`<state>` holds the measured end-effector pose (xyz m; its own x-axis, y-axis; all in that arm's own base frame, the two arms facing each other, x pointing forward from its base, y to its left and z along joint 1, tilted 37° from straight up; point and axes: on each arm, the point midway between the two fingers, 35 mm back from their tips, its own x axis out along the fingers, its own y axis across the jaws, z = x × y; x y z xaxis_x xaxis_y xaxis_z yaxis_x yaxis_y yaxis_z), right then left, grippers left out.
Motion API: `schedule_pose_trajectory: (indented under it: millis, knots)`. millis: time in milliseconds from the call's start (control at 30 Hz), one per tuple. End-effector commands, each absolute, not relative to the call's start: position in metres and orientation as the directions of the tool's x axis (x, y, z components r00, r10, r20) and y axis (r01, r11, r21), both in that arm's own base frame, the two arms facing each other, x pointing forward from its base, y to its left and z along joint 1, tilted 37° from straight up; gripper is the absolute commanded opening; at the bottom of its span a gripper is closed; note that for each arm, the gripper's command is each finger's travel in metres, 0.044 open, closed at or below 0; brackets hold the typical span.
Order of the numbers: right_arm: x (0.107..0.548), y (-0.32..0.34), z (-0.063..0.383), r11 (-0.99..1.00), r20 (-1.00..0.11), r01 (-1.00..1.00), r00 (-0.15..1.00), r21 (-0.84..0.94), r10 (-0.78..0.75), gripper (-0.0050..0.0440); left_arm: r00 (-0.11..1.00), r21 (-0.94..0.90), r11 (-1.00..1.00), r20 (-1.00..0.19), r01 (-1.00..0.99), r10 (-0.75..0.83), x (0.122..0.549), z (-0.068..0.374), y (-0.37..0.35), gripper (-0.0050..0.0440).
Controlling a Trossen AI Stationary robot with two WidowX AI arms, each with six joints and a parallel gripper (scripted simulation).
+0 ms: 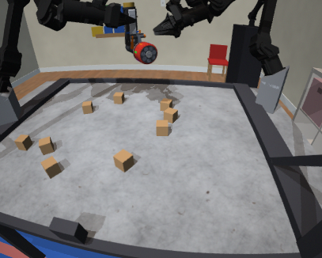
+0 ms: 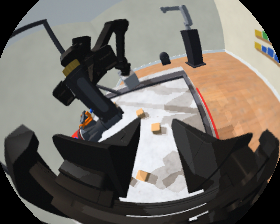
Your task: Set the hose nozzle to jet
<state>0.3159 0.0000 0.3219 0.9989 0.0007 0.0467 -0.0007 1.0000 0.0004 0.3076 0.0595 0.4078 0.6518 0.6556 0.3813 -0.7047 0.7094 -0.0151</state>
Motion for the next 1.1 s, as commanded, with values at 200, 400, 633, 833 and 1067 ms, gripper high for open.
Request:
schedule_pose_trajectory:
  millis: [200, 400, 633, 833, 1067]
  knots:
    - [0.314, -0.001, 0.329, 1.0, 0.065, 0.004, 0.998, 0.003, -0.004, 0.0171, 0.707, 0.007, 0.767, 0.394, -0.642, 0.588, 0.297, 0.399, 0.056, 0.0169]
    - [0.314, -0.001, 0.329, 1.0, 0.065, 0.004, 0.998, 0.003, -0.004, 0.0171, 0.766, 0.056, 0.817, 0.39, -0.574, 0.512, 0.289, 0.387, 0.054, 0.0169]
    - [0.314, -0.001, 0.329, 1.0, 0.065, 0.004, 0.998, 0.003, -0.004, 0.0171, 0.79, 0.077, 0.838, 0.39, -0.541, 0.474, 0.286, 0.379, 0.053, 0.0169]
    - [0.314, -0.001, 0.329, 1.0, 0.065, 0.004, 0.998, 0.003, -0.004, 0.0171, 0.86, 0.15, 0.888, 0.363, -0.435, 0.36, 0.28, 0.352, 0.05, 0.0169]
    - [0.314, -0.001, 0.329, 1.0, 0.065, 0.004, 0.998, 0.003, -0.004, 0.0171, 0.868, 0.161, 0.895, 0.364, -0.416, 0.338, 0.278, 0.351, 0.049, 0.0169]
